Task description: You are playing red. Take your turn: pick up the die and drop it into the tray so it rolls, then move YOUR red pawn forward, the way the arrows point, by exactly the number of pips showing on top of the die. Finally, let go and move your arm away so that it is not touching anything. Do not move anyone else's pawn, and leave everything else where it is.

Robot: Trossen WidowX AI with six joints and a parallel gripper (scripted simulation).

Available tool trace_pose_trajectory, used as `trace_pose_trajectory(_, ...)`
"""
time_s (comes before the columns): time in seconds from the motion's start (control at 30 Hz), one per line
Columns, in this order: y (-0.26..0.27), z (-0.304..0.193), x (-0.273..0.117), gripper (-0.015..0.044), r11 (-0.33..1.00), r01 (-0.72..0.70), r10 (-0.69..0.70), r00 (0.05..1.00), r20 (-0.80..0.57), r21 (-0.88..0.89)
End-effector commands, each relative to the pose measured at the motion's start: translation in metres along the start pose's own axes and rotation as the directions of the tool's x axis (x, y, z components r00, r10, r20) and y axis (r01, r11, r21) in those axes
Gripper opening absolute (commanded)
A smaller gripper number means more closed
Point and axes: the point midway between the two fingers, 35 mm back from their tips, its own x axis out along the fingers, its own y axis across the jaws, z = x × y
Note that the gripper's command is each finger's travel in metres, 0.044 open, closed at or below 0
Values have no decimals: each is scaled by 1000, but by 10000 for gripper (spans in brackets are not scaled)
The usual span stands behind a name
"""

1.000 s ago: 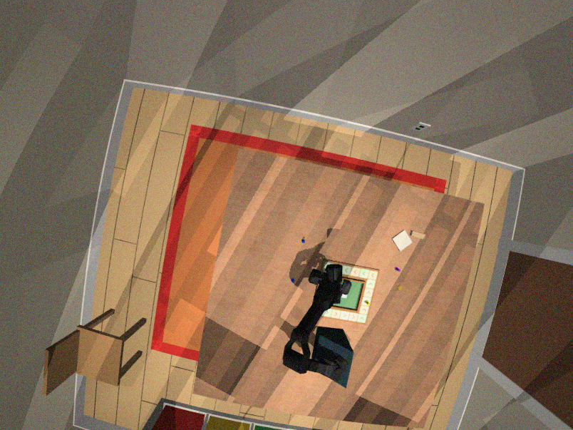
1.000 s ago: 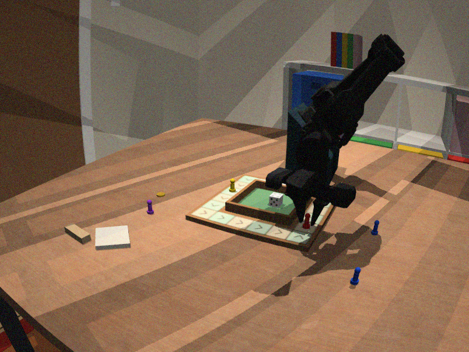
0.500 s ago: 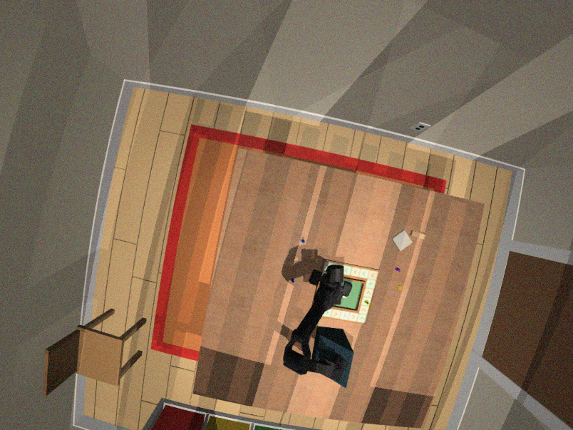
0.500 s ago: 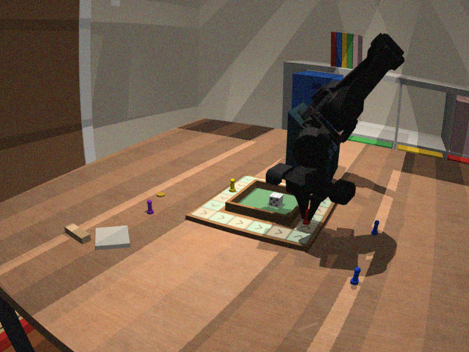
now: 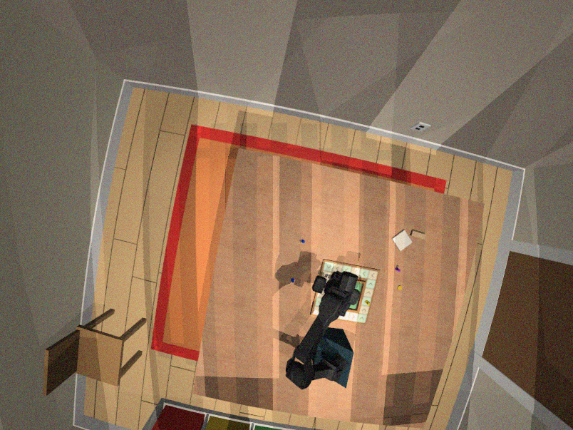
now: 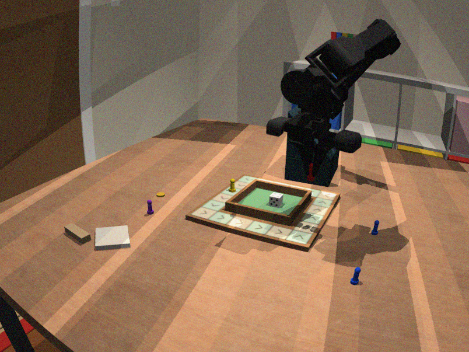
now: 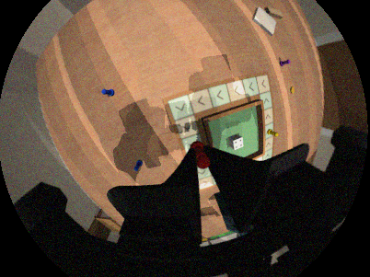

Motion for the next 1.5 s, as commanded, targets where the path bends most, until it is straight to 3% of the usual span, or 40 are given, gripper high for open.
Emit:
trace_pose_trajectory(0.0,1,-1,-16,0,1000,0,0,1000,4,-10)
trace_pose_trajectory(1.47,-10,-139,43,0,1000,1,-1,1000,1,-6)
